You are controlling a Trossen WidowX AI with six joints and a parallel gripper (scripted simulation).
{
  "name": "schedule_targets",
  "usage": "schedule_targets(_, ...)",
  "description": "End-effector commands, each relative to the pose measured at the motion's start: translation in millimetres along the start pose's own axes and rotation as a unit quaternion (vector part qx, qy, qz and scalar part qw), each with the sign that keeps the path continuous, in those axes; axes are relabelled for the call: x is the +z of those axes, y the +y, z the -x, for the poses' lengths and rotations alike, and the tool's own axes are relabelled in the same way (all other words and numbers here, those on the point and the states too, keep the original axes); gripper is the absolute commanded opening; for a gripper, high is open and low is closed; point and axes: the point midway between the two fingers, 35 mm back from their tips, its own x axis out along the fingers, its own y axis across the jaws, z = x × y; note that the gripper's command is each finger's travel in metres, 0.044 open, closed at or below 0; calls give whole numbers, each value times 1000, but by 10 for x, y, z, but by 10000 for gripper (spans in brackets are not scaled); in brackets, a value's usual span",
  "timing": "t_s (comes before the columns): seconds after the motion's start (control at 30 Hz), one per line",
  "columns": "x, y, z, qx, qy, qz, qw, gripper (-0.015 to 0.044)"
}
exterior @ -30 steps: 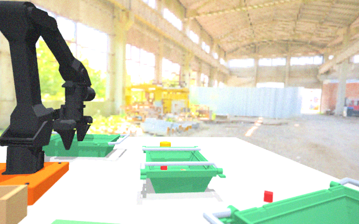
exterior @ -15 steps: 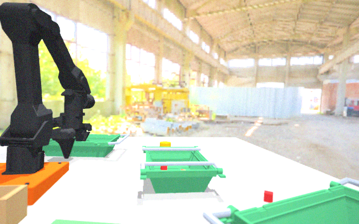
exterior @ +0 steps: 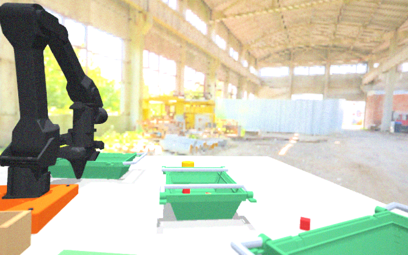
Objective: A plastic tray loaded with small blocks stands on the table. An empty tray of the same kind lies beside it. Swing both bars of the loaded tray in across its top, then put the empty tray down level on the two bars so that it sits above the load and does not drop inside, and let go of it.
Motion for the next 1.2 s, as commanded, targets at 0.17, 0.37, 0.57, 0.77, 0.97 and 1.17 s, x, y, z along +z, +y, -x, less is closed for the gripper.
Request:
schedule_targets(0.17,-4,8,-8,1,1,2,1000,181)
schedule_targets(0.37,-4,8,-8,1,1,2,1000,141)
schedule_targets(0.57,-4,8,-8,1,1,2,1000,101)
schedule_targets(0.77,-4,8,-8,1,1,2,1000,61)
schedule_targets(0.97,-4,6,0,1,1,2,1000,21)
schedule_targets(1.17,-6,-24,204,1,1,2,1000,0)
